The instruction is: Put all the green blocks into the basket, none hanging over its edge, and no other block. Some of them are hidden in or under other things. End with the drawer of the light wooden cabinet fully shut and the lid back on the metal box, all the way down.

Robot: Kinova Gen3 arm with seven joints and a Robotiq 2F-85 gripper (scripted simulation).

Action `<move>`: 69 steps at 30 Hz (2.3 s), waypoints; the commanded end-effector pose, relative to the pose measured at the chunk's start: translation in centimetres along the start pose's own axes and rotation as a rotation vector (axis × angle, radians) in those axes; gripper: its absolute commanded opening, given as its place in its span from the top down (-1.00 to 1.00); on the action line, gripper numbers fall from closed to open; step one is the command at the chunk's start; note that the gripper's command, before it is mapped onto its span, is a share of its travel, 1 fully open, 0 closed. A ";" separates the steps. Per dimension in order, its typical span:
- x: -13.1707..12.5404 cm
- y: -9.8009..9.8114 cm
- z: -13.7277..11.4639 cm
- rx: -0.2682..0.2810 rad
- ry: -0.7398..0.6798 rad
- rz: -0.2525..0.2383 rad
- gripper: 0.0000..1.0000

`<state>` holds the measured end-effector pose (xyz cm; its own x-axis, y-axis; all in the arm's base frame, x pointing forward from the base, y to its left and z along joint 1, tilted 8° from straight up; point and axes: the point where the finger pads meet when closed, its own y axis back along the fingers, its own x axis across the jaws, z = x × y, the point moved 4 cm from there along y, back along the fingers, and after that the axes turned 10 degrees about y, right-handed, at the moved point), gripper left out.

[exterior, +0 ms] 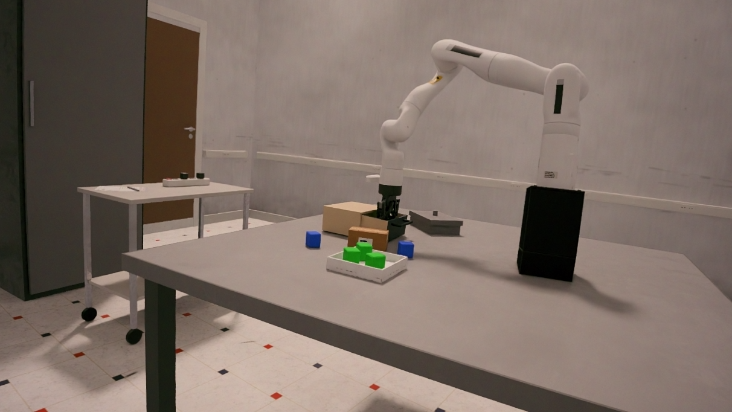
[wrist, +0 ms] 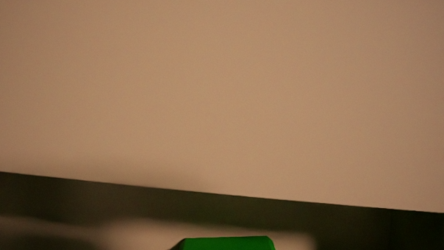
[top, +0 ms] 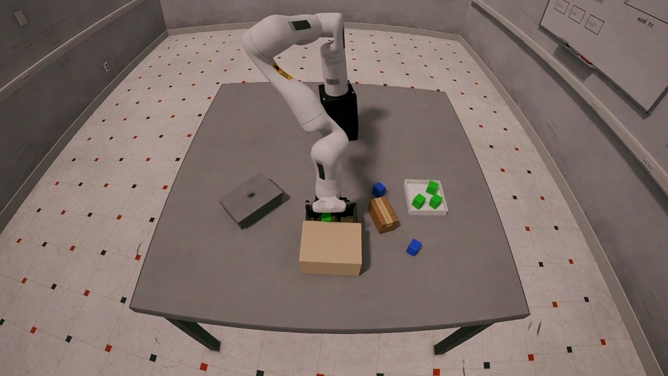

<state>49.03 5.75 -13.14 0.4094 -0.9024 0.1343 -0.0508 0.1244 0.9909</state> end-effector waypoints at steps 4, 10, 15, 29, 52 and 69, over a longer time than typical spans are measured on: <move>0.0 0.1 -0.1 0.002 0.000 0.001 -0.33; 0.0 0.1 -0.1 0.002 0.000 0.001 -0.33; 0.0 0.1 -0.1 0.002 0.000 0.001 -0.33; 0.0 0.1 -0.1 0.002 0.000 0.001 -0.33; 0.0 0.1 -0.1 0.002 0.000 0.001 0.80; 0.0 0.1 -0.1 0.002 0.000 0.001 0.80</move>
<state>49.03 5.75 -13.14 0.4094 -0.9024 0.1344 -0.0508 0.1245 0.9909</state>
